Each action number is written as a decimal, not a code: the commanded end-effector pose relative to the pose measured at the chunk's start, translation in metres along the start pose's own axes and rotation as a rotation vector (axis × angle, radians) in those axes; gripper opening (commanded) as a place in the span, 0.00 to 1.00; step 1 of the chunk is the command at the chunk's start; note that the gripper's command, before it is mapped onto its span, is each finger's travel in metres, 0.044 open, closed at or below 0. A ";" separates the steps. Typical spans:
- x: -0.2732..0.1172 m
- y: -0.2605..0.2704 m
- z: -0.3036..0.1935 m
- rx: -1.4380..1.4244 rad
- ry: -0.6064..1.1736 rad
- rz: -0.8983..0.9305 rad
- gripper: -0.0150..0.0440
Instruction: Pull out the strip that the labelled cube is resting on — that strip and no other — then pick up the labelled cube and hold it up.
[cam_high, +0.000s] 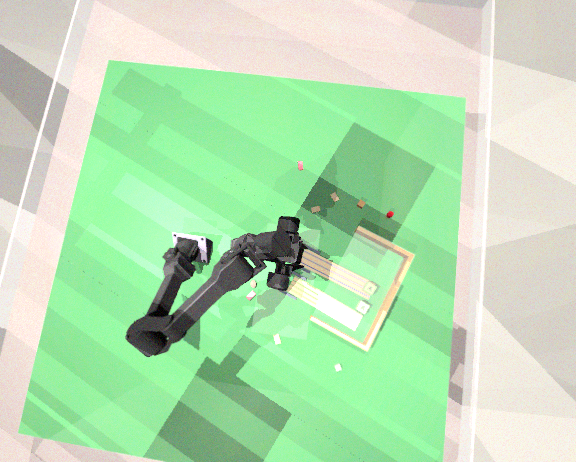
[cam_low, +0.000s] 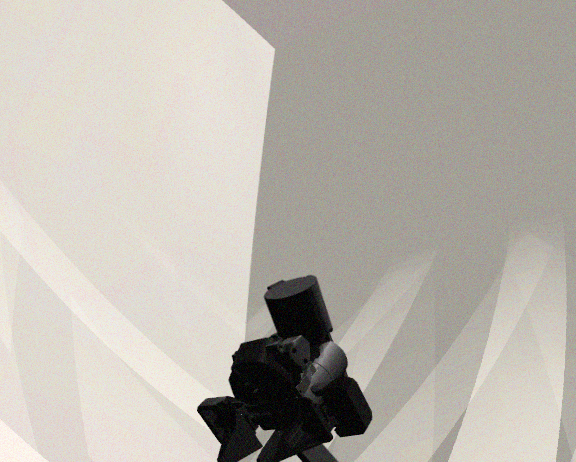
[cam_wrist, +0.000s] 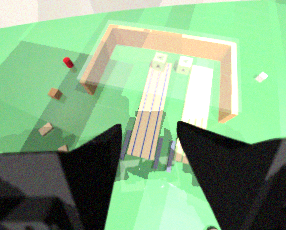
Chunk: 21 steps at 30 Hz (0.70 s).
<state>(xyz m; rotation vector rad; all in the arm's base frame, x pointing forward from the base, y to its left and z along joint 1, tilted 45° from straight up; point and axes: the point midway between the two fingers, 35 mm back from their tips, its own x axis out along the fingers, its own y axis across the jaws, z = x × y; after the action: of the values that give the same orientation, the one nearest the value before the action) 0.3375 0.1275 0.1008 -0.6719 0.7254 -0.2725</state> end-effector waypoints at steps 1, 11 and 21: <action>0.026 0.008 -0.007 0.040 0.159 -0.001 0.49; 0.077 0.013 -0.026 0.200 0.588 -0.103 0.25; 0.092 0.007 -0.035 0.258 0.731 -0.171 0.25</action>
<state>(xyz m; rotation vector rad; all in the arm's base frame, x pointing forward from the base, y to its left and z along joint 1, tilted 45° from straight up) 0.3798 0.0750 0.0306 -0.3837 1.2951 -0.7705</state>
